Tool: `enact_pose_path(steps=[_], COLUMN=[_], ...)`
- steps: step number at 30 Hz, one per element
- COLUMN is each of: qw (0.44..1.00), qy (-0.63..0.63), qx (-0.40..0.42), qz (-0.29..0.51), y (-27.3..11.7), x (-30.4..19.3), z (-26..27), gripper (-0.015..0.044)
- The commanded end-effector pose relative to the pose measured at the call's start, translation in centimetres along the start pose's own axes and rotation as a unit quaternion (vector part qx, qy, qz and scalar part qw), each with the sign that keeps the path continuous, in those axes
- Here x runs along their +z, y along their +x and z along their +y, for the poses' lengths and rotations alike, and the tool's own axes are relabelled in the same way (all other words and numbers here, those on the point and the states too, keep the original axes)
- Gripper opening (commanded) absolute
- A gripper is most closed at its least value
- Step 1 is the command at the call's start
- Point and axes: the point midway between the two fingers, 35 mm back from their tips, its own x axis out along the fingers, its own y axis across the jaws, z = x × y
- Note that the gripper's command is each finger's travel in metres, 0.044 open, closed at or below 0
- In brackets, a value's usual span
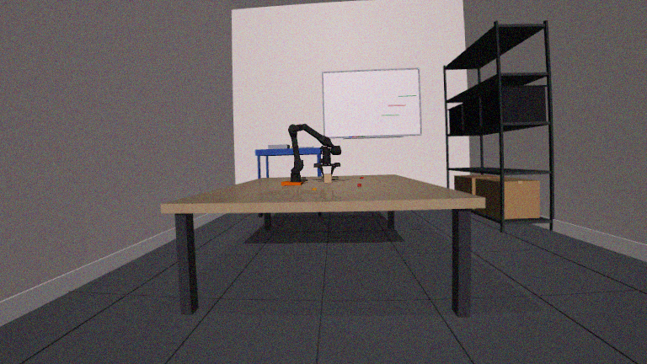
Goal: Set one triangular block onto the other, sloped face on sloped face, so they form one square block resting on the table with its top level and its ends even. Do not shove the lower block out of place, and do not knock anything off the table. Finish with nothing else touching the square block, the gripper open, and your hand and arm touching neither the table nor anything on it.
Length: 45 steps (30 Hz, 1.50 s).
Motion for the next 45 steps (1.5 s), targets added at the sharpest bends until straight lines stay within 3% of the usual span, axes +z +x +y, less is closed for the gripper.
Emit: enact_pose_path(steps=[1, 16, 24, 34, 45], qw=[1.0, 1.0, 1.0, 1.0, 1.0], qy=[0.0, 0.0, 0.0, 0.0, 0.001], qx=[0.0, 0.0, 0.0, 0.0, -0.006], qz=[0.0, 0.0, 0.0, 0.0, 0.0], y=[0.0, 0.0, -0.2, -10.8, -10.5], x=[0.0, 0.0, 0.0, 0.0, 0.0], z=[0.0, 0.0, -0.1, -0.1, -0.3], gripper=[0.0053, 0.044, 0.044, 0.044, 0.044])
